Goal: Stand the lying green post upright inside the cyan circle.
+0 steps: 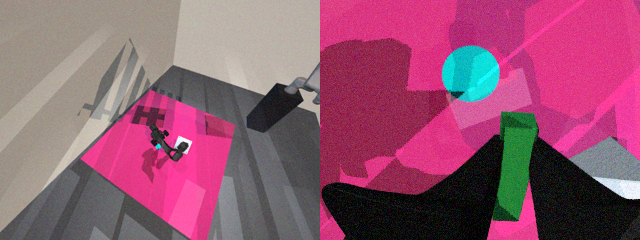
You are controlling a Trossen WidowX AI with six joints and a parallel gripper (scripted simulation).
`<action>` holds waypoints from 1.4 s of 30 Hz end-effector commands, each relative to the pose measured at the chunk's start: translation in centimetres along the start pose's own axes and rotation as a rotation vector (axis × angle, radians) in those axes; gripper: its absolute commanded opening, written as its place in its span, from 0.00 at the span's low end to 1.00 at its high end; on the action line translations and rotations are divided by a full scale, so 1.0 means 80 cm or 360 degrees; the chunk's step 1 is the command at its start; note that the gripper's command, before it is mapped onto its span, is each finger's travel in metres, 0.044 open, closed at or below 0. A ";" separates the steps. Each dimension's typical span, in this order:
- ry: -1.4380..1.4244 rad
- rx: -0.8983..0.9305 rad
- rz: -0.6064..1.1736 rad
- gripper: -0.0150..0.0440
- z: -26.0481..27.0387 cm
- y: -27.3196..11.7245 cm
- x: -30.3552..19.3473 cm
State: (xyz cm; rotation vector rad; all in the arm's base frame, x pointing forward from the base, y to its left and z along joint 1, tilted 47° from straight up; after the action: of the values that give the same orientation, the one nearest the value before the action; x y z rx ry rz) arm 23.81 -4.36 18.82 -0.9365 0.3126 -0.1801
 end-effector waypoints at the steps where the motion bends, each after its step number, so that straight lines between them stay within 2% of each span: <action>1: -0.0002 -0.0037 -0.0016 0.29 0.001 0.001 -0.003; 42: -0.0051 -0.0388 -0.0217 0.29 0.008 0.023 -0.024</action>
State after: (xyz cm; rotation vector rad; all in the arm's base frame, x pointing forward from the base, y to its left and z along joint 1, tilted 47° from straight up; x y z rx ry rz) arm 22.35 -2.32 18.04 -1.1860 0.2487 -0.2441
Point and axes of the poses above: the point midway between the two fingers, 35 mm back from their tips, its own y axis out along the fingers, its own z axis across the jaws, x = y × z, the point moved 6 cm from there along -y, back along the fingers, and after that the axes turned 7 degrees about -y, right-handed, at the moved point
